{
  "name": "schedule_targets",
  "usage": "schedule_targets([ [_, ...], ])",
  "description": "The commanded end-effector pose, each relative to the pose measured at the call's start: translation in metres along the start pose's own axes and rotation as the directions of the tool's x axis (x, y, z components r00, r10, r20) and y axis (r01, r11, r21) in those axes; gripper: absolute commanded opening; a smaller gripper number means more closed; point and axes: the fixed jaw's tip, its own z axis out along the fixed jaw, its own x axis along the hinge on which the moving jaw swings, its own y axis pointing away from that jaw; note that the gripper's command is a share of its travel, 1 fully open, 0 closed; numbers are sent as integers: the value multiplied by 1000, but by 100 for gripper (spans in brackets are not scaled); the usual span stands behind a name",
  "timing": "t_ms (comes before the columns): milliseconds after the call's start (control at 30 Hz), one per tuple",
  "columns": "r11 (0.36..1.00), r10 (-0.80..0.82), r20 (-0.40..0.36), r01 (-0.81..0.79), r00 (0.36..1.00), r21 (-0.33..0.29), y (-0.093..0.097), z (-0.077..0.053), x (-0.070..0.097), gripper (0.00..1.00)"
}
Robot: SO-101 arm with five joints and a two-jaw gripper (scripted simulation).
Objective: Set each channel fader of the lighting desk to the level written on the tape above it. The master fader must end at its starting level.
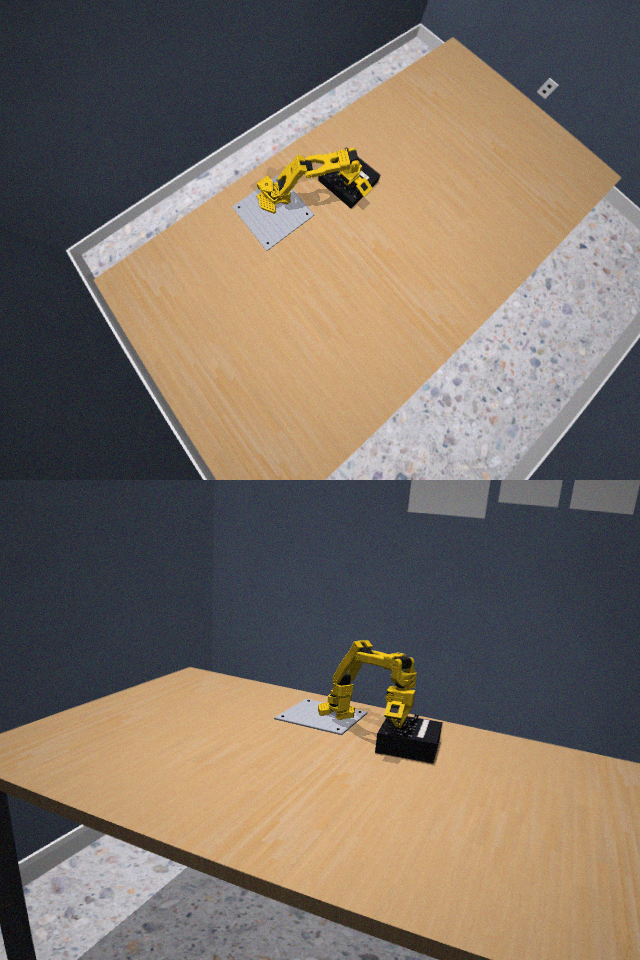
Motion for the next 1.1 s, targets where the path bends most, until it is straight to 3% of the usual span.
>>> schedule_targets([
  [0,1000,-14,-7,14,1000,4,2,2,5,0],
  [1067,1000,-14,-8,14,1000,6,-9,1,2,0],
])
